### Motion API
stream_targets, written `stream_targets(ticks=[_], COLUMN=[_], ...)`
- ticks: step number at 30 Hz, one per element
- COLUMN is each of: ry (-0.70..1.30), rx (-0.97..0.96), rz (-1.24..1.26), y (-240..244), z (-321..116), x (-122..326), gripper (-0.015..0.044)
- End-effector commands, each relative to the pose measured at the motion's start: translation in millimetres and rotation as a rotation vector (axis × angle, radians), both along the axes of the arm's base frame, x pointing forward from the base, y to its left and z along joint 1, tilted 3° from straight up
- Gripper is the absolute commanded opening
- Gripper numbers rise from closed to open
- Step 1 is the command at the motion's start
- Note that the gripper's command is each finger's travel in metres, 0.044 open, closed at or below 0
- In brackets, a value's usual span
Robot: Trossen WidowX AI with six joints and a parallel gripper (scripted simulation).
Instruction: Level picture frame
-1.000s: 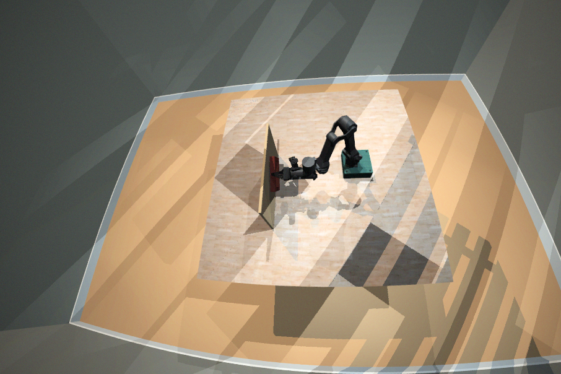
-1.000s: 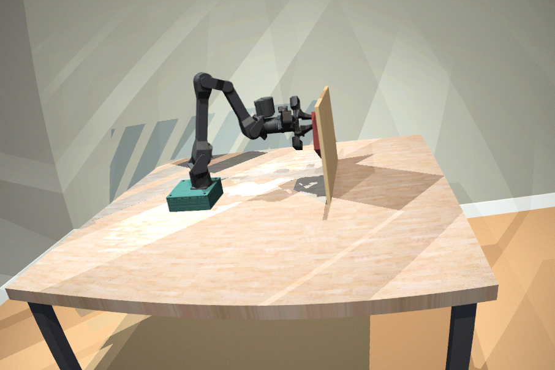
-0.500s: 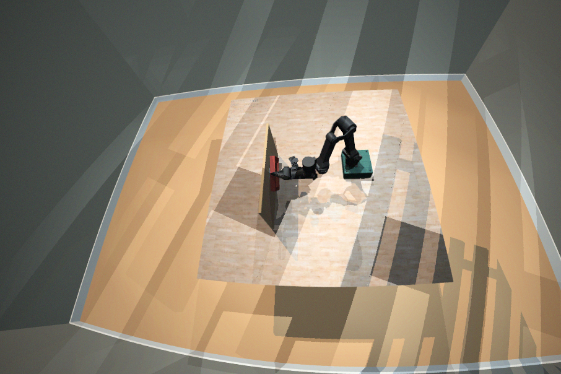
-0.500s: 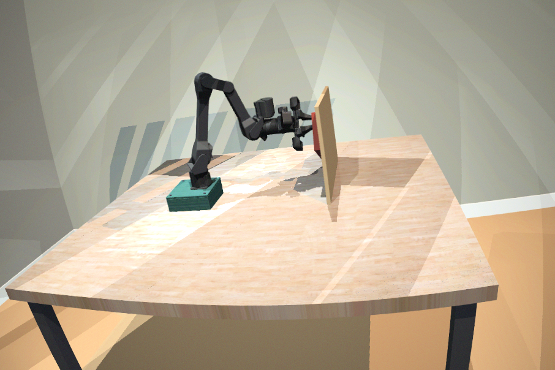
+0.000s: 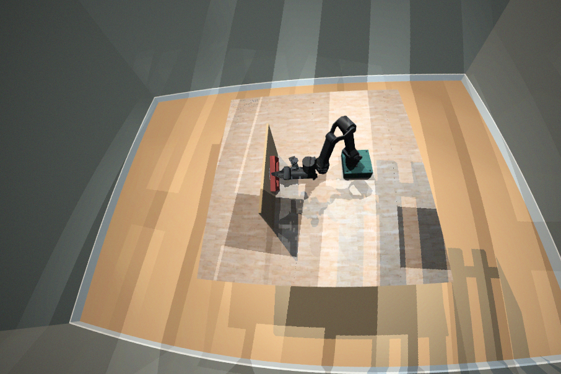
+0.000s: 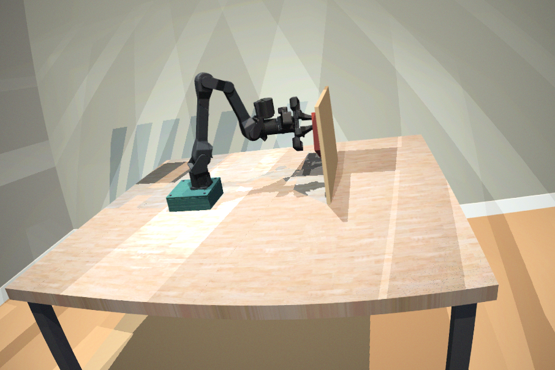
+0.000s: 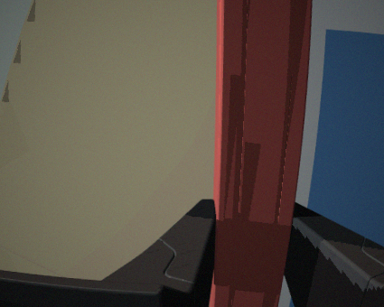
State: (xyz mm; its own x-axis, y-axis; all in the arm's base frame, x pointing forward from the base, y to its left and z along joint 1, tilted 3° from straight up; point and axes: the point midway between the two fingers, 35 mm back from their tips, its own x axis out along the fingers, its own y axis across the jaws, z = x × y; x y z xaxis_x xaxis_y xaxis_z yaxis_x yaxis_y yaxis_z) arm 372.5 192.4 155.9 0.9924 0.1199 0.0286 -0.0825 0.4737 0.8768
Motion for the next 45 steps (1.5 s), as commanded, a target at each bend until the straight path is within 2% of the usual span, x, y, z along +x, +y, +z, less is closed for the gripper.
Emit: stream_targets(ticks=[1,9,13,45], ry=[0.001,0.001,0.009,0.028], rx=[0.004,0.005,0.073,0.229], rz=[0.0,0.0,0.002,0.006], y=[-0.2,-0.2,-0.2,0.0], z=[-0.4,-0.5,-0.2,1.3], x=[0.0,0.0,0.1,-0.1], gripper=[0.0,0.0,0.0,0.0])
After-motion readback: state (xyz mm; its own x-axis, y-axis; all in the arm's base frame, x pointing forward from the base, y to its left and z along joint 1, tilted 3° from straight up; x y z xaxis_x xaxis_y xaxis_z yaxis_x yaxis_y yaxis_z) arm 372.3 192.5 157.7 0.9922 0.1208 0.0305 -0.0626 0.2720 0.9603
